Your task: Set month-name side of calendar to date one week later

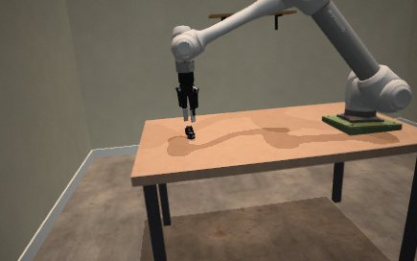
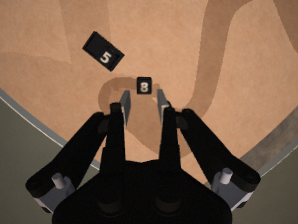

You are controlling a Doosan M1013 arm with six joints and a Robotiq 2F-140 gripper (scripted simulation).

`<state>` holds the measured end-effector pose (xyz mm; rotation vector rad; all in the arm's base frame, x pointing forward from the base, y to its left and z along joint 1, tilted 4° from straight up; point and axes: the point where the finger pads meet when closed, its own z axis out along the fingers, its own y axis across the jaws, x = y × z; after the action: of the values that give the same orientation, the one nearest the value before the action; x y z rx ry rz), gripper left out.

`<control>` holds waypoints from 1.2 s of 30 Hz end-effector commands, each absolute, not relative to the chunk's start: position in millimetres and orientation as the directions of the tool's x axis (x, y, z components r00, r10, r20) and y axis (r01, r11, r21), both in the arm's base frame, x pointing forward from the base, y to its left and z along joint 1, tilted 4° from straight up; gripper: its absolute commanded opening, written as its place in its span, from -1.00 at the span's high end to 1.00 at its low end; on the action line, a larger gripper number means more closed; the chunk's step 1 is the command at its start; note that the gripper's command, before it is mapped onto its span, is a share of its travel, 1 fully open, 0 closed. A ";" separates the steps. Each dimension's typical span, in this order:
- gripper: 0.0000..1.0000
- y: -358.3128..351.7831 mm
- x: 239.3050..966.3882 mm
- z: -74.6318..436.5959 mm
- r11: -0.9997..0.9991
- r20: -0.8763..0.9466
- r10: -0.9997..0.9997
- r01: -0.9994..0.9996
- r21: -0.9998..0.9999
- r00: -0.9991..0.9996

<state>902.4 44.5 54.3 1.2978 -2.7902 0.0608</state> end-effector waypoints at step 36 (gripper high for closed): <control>0.30 42.8 901.3 27.3 0.644 0.074 -0.763 -0.765 -0.009 -0.643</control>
<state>901.4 42.8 28.6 1.2979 -2.7902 0.0606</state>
